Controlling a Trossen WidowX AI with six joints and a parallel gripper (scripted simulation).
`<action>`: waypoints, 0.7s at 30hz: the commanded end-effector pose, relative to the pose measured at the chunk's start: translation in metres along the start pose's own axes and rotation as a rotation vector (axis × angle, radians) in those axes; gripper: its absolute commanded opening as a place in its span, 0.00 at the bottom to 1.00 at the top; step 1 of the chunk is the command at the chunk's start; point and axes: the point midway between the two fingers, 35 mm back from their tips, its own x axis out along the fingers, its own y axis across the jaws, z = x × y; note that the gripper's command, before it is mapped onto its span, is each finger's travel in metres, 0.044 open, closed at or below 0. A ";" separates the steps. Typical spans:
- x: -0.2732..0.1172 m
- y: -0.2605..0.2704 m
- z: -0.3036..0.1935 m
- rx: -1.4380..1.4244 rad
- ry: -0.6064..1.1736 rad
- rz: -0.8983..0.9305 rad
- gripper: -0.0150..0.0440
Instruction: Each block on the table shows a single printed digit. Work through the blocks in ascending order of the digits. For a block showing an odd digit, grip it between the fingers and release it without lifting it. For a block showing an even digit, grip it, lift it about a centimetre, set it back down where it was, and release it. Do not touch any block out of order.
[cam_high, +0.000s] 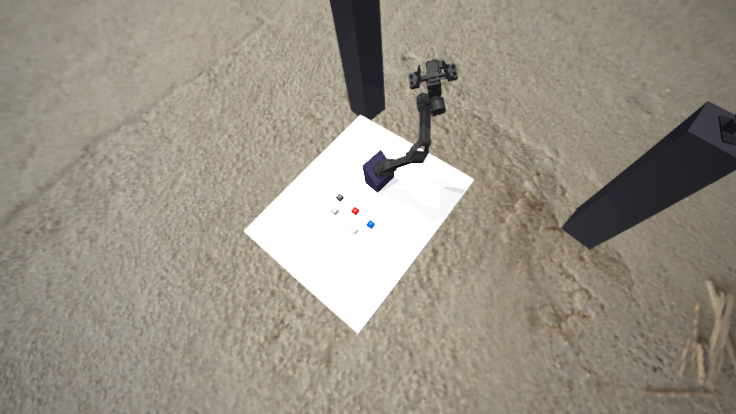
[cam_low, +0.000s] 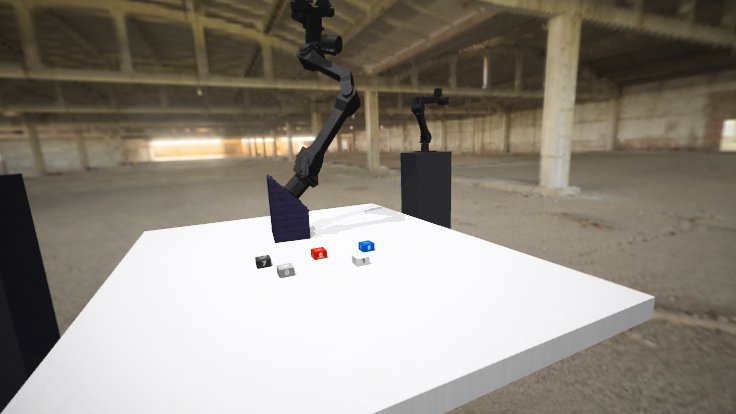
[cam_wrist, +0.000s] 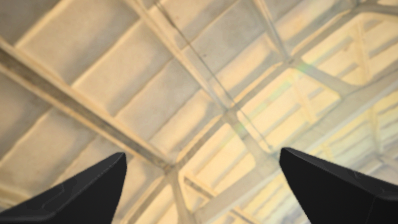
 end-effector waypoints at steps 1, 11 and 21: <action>0.001 -0.002 0.001 -0.001 -0.003 -0.001 0.93; 0.031 -0.126 0.073 -0.094 -0.157 -0.151 0.93; 0.031 -0.268 0.102 -0.246 -0.207 -0.458 0.93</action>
